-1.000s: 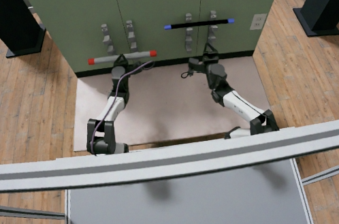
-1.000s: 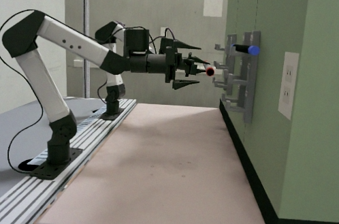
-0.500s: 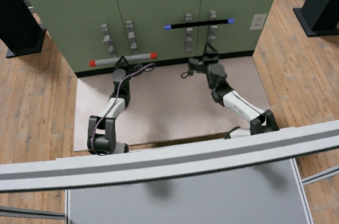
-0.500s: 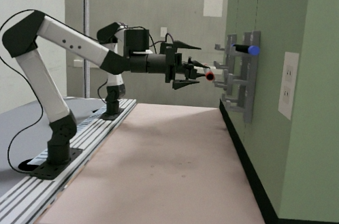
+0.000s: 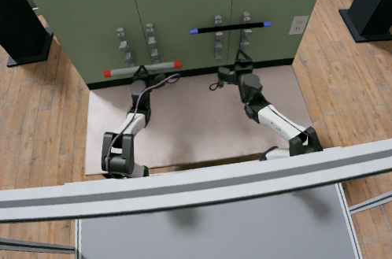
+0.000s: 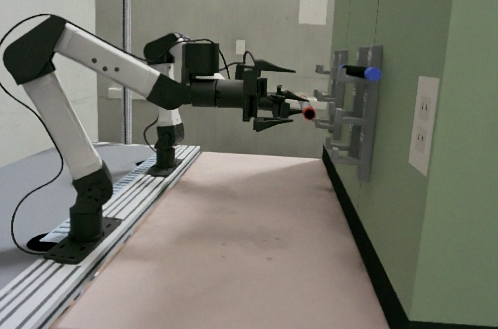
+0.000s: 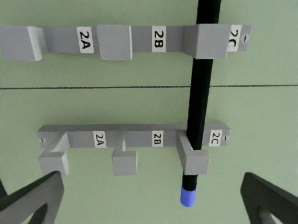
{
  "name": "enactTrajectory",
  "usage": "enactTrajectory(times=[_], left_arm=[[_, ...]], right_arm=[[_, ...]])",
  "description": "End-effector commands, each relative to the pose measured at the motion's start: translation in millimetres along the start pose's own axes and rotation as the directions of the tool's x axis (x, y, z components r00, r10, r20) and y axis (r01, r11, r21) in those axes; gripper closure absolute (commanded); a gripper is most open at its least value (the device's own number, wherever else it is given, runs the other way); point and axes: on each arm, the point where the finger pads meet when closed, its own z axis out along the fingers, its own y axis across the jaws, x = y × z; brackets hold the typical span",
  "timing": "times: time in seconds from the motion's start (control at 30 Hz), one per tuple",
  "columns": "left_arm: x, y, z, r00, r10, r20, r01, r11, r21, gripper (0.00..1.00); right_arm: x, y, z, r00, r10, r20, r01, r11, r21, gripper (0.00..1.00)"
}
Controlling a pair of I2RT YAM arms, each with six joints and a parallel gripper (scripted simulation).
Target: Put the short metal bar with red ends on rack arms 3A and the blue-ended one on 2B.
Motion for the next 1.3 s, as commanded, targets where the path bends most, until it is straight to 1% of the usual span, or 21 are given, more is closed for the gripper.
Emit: enactTrajectory(times=[0.0,0.7,1.27], left_arm=[[-1,16,0,1.000,-0.012,-0.004,0.012,0.997,-0.071,1.00],[-1,16,15,1.000,-0.012,-0.004,0.012,0.997,-0.071,1.00],[-1,27,29,1.000,-0.012,-0.004,0.012,0.997,-0.071,1.00]], right_arm=[[-2,11,-1,1.000,-0.011,0.002,0.011,1.000,-0.016,0.00],[-2,11,-1,1.000,-0.011,0.002,0.011,1.000,-0.016,0.00],[-2,11,-1,1.000,-0.011,0.002,0.011,1.000,-0.016,0.00]])
